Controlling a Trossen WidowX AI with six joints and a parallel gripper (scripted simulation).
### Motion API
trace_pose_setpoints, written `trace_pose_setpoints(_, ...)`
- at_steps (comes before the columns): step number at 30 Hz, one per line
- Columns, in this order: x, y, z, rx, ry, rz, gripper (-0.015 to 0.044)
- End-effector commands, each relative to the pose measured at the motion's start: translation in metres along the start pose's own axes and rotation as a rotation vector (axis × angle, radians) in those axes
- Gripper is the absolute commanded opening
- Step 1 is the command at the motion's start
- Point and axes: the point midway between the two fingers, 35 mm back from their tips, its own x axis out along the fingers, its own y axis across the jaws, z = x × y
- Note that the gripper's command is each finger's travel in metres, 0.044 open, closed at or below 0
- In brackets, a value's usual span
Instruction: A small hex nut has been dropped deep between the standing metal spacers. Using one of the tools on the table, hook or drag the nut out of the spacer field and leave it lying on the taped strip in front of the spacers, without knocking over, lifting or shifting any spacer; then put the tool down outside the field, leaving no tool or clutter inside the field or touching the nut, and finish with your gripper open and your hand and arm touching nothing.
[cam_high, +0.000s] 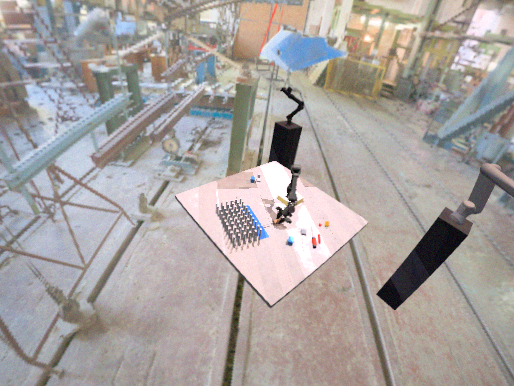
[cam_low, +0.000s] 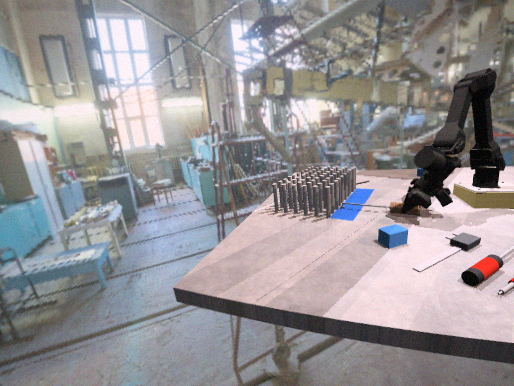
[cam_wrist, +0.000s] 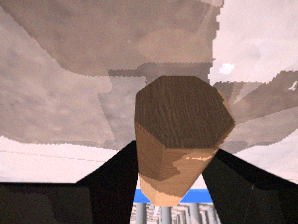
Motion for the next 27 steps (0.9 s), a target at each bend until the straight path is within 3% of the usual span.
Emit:
trace_pose_setpoints(1,-0.002,0.0,0.0,0.001,0.003,0.003,0.0)
trace_pose_setpoints(27,-0.019,-0.001,-0.01,0.002,0.003,0.001,0.0)
